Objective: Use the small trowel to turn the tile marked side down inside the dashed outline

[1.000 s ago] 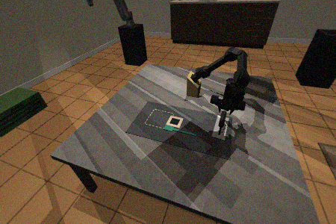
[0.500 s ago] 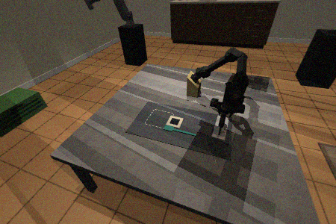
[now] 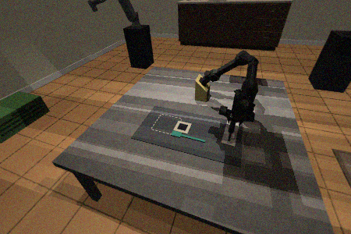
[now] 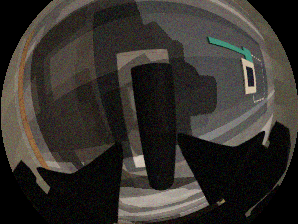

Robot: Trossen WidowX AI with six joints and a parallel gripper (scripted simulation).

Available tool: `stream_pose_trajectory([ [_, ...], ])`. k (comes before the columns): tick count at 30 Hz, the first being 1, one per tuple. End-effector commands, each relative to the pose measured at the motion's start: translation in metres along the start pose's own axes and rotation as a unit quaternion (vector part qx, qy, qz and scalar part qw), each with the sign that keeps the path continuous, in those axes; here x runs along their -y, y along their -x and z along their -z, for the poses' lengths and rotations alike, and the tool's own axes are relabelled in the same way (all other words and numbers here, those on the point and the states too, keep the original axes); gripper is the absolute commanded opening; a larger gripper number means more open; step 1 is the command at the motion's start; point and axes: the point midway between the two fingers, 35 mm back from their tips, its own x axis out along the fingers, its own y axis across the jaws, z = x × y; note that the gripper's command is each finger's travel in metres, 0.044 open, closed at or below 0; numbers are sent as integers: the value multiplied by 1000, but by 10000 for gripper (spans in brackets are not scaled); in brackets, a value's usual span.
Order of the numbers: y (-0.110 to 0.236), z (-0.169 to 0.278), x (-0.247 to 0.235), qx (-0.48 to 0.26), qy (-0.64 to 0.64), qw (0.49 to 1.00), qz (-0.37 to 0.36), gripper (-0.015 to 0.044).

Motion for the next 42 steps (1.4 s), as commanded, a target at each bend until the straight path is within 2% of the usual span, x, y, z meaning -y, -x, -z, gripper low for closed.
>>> stream_pose_trajectory([
  [1, -4, 2, 1, -3, -3, 1000, 1, 257],
  [20, -4, 2, 1, -3, -3, 1000, 1, 130],
  [28, -4, 2, 1, -3, -12, 1000, 1, 130],
  [42, -4, 2, 1, -3, -213, 977, 1, 130],
])
